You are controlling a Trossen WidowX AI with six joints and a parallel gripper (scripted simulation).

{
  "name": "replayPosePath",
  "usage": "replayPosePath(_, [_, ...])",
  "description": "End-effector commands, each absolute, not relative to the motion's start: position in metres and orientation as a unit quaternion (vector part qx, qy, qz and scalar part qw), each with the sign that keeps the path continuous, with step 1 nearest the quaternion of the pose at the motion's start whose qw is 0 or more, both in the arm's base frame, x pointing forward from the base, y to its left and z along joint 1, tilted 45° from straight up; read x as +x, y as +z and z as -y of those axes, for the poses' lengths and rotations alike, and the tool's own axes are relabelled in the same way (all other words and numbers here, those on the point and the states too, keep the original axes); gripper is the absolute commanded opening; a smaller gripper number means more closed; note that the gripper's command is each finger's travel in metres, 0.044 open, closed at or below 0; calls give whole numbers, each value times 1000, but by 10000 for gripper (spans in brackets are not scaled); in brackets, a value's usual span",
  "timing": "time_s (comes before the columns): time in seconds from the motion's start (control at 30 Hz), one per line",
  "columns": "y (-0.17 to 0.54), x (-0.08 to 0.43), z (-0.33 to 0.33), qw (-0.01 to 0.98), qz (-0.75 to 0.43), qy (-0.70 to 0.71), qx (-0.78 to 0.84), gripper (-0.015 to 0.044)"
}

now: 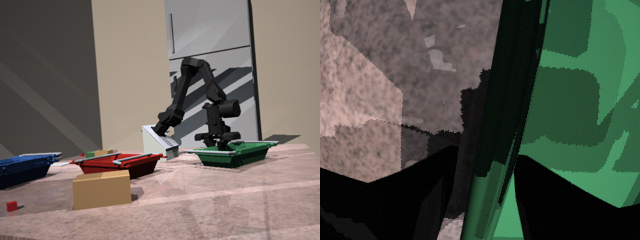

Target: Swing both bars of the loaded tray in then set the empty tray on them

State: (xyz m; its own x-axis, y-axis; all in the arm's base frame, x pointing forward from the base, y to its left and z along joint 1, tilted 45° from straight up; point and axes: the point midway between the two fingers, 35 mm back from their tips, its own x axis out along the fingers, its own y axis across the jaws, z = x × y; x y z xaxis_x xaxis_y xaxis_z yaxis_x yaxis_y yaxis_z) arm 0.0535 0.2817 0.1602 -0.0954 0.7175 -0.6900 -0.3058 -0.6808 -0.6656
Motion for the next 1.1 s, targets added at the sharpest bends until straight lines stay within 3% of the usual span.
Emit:
replayPosePath(0.0, [158, 53, -281, 356, 175, 719, -571, 115])
replayPosePath(0.57, [165, 56, -275, 355, 175, 719, -571, 1])
replayPosePath(1.07, [214, 61, -224, 355, 175, 718, -573, 0])
